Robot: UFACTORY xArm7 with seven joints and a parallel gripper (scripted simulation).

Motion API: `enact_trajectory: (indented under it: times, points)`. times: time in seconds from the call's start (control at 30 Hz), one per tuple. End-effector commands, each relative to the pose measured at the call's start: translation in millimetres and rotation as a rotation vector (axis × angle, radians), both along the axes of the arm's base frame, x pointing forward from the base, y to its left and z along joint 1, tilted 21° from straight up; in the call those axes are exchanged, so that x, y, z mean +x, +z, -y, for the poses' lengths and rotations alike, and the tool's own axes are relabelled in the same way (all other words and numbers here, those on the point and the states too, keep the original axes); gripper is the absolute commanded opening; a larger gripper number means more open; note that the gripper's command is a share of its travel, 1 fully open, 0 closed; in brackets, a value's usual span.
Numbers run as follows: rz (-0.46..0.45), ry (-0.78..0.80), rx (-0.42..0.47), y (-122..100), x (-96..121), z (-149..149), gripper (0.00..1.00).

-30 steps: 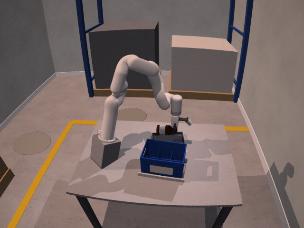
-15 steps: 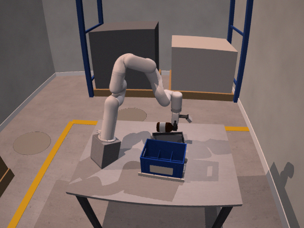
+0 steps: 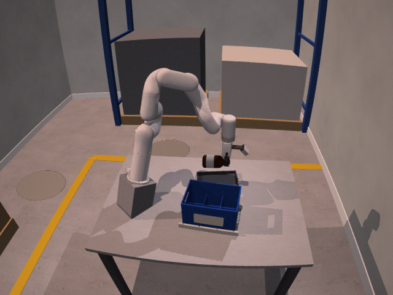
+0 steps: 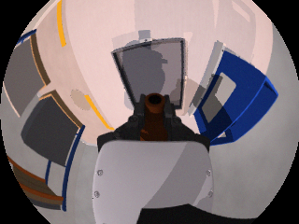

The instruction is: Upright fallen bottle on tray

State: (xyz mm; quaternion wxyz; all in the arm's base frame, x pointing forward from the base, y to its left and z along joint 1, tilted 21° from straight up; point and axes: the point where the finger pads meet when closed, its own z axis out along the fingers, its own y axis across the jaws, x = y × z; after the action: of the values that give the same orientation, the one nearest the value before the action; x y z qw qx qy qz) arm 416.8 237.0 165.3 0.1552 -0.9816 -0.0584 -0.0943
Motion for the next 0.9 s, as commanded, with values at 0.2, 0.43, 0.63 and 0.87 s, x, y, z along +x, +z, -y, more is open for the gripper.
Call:
enact_trajectory:
  times: [0.2, 0.43, 0.63, 0.87]
  points:
    - [0.003, -0.001, 0.001, 11.6, -0.9, 3.5, 0.00]
    - [0.003, -0.001, 0.001, 17.5, -1.9, 5.5, 0.00]
    - [0.003, -0.001, 0.001, 20.1, -2.4, 6.4, 0.00]
    - [0.003, -0.001, 0.001, 23.3, -3.0, 7.5, 0.00]
